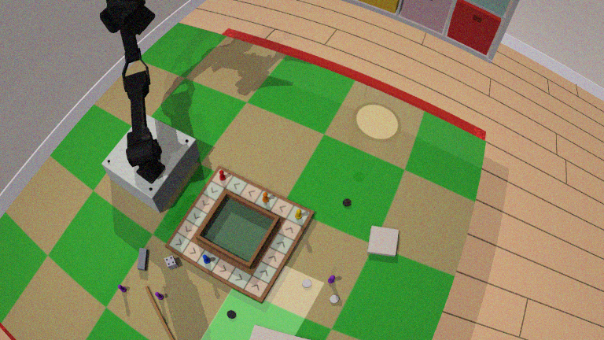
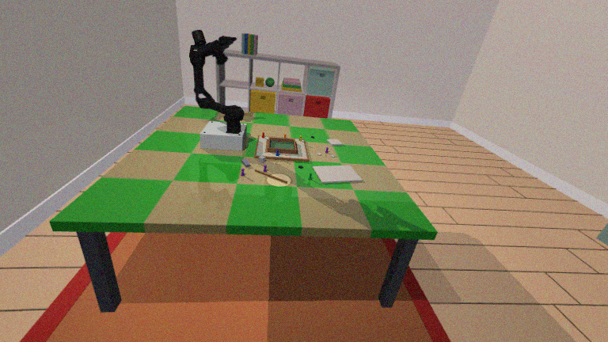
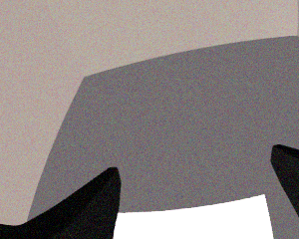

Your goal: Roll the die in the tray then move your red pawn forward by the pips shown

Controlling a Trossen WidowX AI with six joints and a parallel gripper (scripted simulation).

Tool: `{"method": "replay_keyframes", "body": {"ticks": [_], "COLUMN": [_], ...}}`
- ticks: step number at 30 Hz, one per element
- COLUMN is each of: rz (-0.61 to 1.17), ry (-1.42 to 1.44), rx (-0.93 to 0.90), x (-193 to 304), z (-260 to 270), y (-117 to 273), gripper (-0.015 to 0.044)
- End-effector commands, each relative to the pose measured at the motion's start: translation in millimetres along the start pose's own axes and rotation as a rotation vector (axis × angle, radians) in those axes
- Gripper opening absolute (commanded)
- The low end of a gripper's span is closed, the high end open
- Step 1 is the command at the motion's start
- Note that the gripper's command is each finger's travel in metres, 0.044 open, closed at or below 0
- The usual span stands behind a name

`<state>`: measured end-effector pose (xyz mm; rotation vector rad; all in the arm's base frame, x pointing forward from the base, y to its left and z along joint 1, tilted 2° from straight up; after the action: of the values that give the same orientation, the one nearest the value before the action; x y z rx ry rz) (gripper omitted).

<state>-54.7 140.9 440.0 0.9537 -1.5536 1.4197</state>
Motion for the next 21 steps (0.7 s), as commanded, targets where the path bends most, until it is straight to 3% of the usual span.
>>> {"method": "replay_keyframes", "body": {"ticks": [1, 5, 13, 21], "rz": [-0.005, -0.1, -0.289, -0.386], "ry": [-0.012, -0.262, -0.851, -1.392], "rx": [-0.003, -0.079, -0.359, -0.796], "x": [0.0, -5.1, -51.6, -145.3], "z": [1.7, 36.6, 124.4, 210.7], "y": [-2.2, -45.0, -138.0, -200.8], "gripper": [0.0374, 0.0275, 0.0275, 0.0275]}}
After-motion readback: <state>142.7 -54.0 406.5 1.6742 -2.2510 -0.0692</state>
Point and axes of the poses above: the point midway between the two fingers, 35 mm back from their tips, its own y axis back along the fingers, its own z axis across the jaws, x = y × z, the point moved 1 cm from there along y, back along the fingers, and after that the axes turned 9 degrees about y, right-handed, at the moved point
